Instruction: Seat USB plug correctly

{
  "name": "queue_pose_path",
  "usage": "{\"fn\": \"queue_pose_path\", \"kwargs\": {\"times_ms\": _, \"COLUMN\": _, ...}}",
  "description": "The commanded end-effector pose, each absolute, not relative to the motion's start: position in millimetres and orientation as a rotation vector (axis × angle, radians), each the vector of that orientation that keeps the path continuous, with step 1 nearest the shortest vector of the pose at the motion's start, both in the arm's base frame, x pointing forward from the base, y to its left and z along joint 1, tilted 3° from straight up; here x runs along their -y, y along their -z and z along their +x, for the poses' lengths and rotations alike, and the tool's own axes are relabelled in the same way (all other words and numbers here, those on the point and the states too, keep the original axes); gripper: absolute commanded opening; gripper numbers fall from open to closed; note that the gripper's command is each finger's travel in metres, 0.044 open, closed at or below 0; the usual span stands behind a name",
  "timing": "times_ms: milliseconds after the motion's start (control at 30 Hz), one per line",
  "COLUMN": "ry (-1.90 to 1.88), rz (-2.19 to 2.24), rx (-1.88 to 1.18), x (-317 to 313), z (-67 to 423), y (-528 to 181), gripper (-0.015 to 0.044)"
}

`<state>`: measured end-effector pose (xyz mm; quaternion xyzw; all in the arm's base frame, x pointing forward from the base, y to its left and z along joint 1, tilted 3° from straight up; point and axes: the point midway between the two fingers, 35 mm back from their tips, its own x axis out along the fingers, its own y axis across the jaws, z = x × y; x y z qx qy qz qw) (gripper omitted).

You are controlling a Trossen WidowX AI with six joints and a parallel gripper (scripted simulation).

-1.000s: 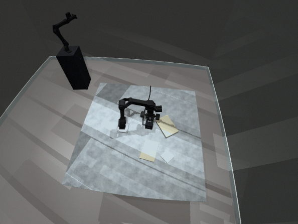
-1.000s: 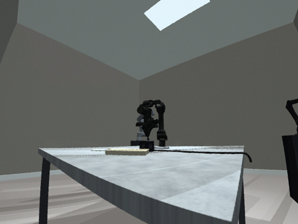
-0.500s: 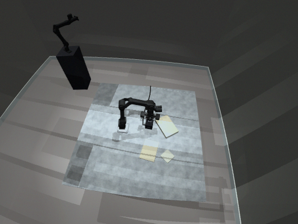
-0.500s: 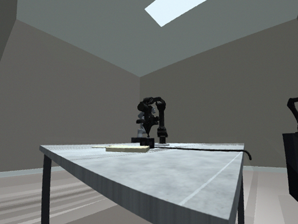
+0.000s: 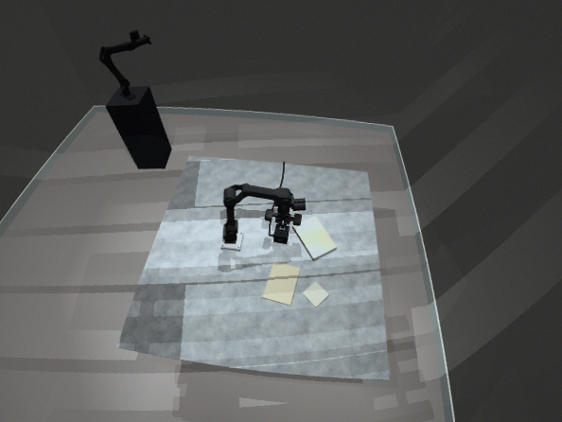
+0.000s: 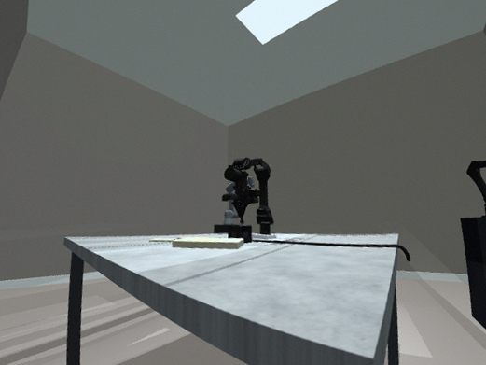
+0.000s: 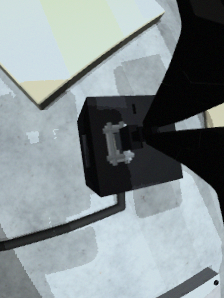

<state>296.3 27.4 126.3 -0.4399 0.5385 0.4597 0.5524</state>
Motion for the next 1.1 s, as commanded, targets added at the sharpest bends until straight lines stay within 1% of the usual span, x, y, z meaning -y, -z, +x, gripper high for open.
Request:
{"fn": "queue_pose_path", "kwargs": {"times_ms": 0, "ry": -1.087, "rz": -1.041, "rx": -1.272, "x": -27, "z": 296, "y": -130, "gripper": 0.0}}
{"fn": "queue_pose_path", "kwargs": {"times_ms": 1067, "ry": -1.087, "rz": -1.041, "rx": -1.272, "x": -26, "z": 297, "y": -151, "gripper": 0.0}}
